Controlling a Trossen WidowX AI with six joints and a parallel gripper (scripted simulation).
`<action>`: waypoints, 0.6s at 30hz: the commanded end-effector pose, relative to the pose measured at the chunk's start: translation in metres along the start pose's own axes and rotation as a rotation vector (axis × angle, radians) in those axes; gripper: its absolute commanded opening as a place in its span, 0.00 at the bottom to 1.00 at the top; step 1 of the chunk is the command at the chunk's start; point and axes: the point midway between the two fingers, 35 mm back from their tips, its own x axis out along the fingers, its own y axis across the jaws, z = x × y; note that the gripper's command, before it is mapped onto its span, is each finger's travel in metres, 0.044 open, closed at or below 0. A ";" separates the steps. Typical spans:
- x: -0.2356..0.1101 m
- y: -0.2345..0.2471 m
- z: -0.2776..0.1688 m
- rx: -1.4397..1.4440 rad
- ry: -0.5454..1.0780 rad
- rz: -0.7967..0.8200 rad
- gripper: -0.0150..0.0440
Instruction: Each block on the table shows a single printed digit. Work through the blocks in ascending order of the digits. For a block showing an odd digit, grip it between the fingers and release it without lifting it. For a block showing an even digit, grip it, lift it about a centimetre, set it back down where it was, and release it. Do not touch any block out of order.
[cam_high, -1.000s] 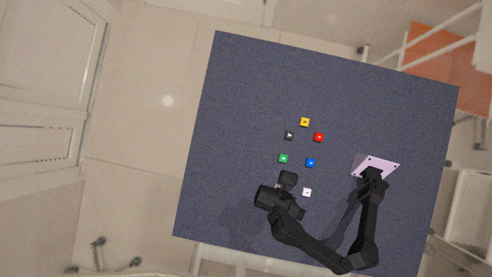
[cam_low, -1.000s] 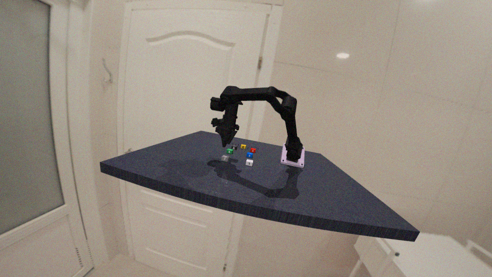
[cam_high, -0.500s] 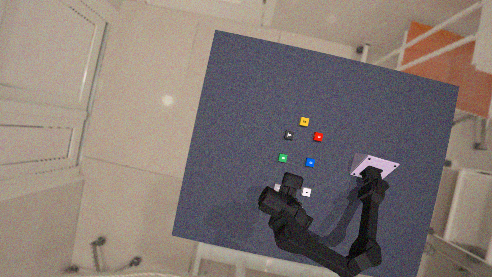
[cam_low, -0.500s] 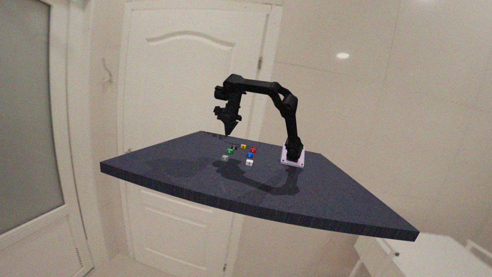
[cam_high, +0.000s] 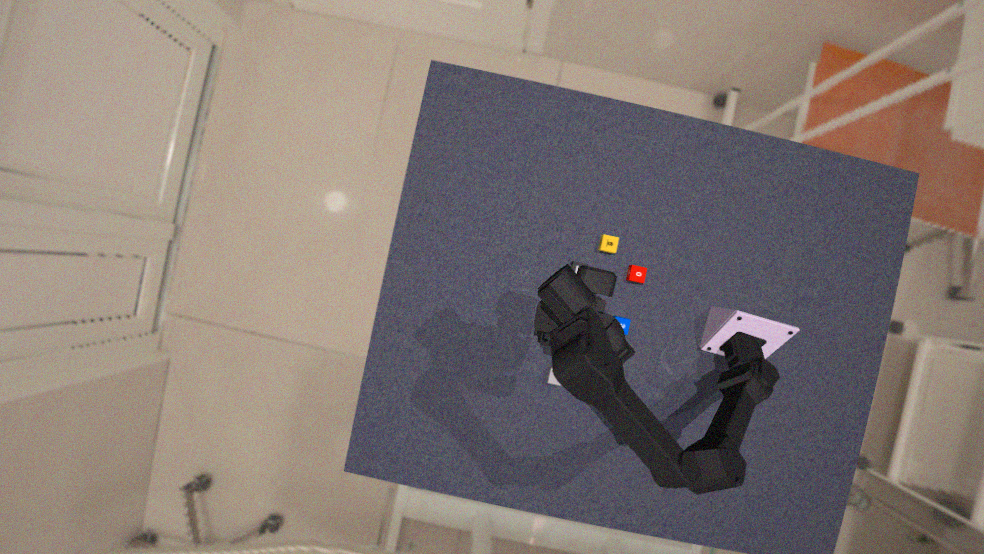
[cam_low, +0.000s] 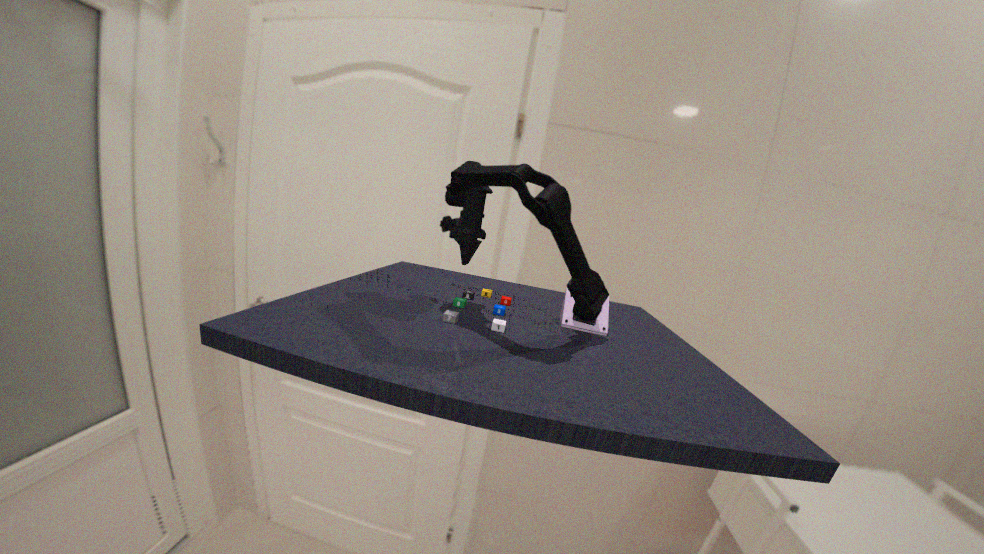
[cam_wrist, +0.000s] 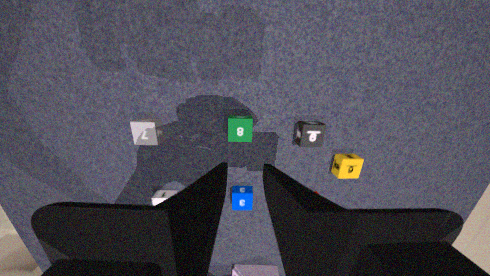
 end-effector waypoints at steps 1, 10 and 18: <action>0.000 0.001 0.002 -0.023 -0.003 -0.009 0.50; 0.078 0.002 0.002 -0.024 -0.004 -0.005 0.90; 0.083 0.002 0.002 -0.024 -0.004 -0.005 0.93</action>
